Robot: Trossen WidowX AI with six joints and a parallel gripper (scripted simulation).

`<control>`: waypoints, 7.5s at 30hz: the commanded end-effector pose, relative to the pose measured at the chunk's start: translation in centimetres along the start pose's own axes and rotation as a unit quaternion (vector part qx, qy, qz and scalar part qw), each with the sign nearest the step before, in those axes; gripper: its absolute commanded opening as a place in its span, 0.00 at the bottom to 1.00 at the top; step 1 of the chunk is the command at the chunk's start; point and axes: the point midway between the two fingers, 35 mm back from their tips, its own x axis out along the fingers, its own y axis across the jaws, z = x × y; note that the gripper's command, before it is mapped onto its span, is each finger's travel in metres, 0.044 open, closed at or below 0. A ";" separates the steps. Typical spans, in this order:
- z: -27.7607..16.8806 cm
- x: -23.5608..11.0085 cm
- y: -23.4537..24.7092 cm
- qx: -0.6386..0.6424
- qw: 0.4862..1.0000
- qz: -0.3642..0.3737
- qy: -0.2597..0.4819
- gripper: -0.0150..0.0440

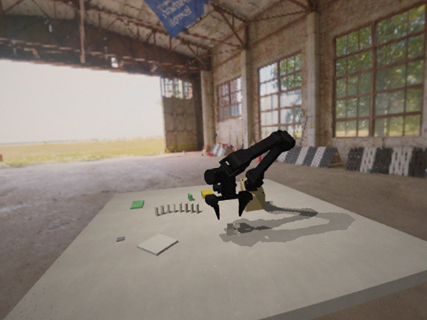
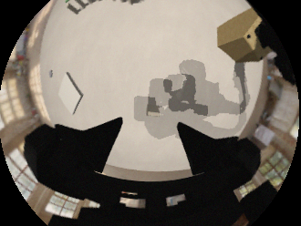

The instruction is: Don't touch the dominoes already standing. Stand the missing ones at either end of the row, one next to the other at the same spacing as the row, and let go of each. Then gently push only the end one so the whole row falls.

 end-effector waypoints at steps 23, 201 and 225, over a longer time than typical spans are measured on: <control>0.2 5.1 -0.5 0.008 1.000 -0.006 0.000 0.91; 26.6 -2.4 1.4 -0.963 0.270 -0.010 0.004 0.25; 26.6 -2.4 1.4 -0.963 0.270 -0.010 0.004 0.25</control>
